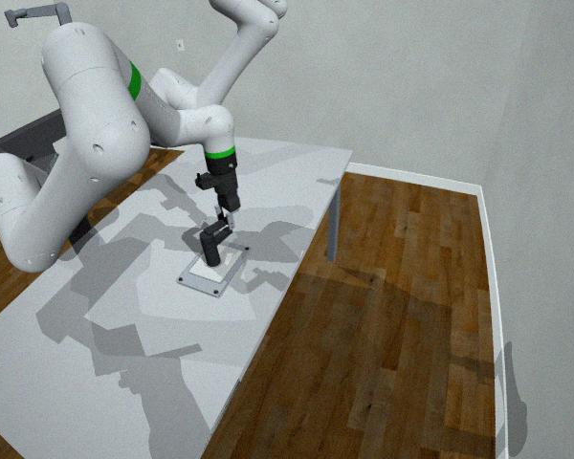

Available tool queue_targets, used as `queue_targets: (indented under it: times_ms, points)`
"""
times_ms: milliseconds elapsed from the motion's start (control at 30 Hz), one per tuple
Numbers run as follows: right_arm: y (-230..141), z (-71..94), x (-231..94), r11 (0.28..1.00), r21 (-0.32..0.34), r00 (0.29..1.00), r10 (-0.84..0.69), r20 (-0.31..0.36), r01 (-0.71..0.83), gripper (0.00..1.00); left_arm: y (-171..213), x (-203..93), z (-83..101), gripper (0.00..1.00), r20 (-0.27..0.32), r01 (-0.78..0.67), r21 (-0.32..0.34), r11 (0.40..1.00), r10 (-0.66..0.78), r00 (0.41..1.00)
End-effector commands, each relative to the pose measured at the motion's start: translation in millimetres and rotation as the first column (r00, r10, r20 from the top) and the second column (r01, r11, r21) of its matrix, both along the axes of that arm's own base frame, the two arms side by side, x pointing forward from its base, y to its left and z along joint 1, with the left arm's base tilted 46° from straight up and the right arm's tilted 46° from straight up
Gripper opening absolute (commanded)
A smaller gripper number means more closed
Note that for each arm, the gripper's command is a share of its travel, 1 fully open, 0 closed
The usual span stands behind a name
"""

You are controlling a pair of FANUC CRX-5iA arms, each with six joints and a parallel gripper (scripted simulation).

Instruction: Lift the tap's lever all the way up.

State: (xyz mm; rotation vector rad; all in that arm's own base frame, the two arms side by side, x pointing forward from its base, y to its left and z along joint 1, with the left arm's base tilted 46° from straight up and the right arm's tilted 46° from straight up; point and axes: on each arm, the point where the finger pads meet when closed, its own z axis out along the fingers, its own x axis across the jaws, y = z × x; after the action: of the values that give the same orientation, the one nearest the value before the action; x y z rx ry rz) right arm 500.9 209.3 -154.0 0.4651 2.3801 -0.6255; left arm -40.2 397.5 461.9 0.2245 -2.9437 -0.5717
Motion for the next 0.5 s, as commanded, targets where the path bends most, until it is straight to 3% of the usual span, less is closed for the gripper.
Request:
queue_targets:
  times_ms: [0,233,267,467]
  points:
    - [1.1,0.4,0.1,1.000,0.001,1.000,0.001,0.001,-0.001,1.00,-0.1,-0.2,0.7,1.00,0.000,0.000,0.002,1.000,0.000,1.000]
    - [1.1,0.4,0.1,1.000,0.001,1.000,0.001,0.001,-0.001,1.00,-0.1,-0.2,0.7,1.00,0.000,0.000,0.002,1.000,0.000,1.000]
    - [1.1,0.4,0.1,1.000,0.001,1.000,0.001,0.001,-0.001,0.00,-0.1,-0.2,0.7,1.00,0.000,0.000,0.002,1.000,0.000,1.000]
    - [1.1,0.4,0.1,1.000,0.001,1.000,0.001,0.001,-0.001,0.00,-0.1,-0.2,0.7,1.00,0.000,0.000,0.002,1.000,0.000,1.000]
